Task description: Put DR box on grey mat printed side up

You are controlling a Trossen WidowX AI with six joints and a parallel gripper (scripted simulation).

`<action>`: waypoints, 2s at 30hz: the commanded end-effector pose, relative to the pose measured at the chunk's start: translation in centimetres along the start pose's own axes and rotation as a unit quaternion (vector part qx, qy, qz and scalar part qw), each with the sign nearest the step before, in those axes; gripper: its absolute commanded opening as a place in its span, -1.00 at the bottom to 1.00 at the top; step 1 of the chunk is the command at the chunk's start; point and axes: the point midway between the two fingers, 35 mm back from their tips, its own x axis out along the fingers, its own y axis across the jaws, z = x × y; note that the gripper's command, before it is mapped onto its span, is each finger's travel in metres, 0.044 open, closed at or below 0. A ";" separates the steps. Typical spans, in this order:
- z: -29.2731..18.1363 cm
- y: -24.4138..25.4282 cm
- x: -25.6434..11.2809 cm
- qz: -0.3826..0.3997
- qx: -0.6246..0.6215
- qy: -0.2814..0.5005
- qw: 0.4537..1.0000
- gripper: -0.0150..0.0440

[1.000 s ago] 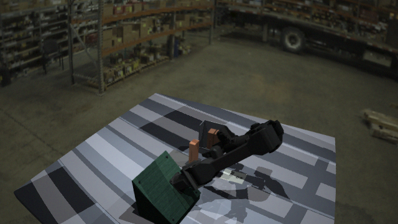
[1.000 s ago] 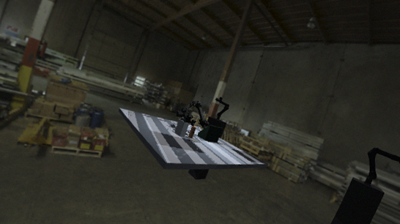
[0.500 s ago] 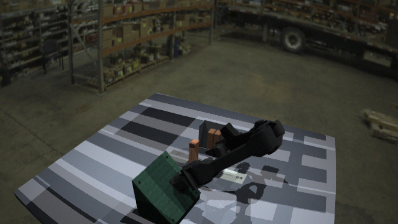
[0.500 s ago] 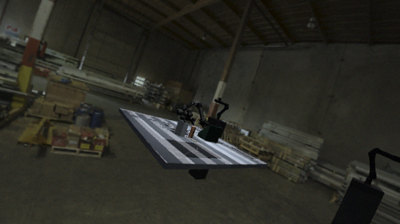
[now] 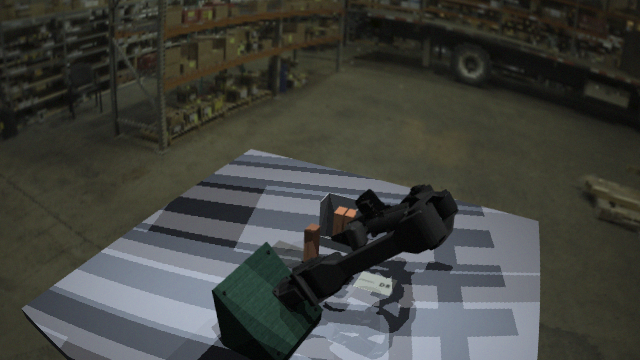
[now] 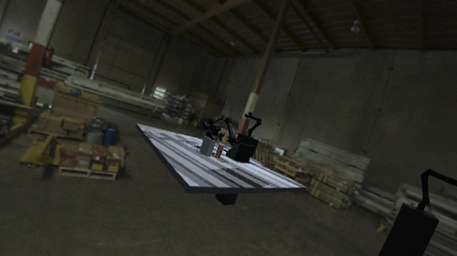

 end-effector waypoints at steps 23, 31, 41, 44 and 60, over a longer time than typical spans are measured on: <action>4.2 0.1 1.6 0.000 0.000 0.001 1.000 1.00; 6.7 0.5 4.0 0.000 0.000 -0.001 1.000 1.00; 7.8 0.7 4.7 -0.008 0.000 0.047 0.999 1.00; 8.1 0.6 4.5 -0.017 0.000 0.078 0.997 1.00; 8.6 1.0 5.4 0.003 0.023 0.213 0.977 1.00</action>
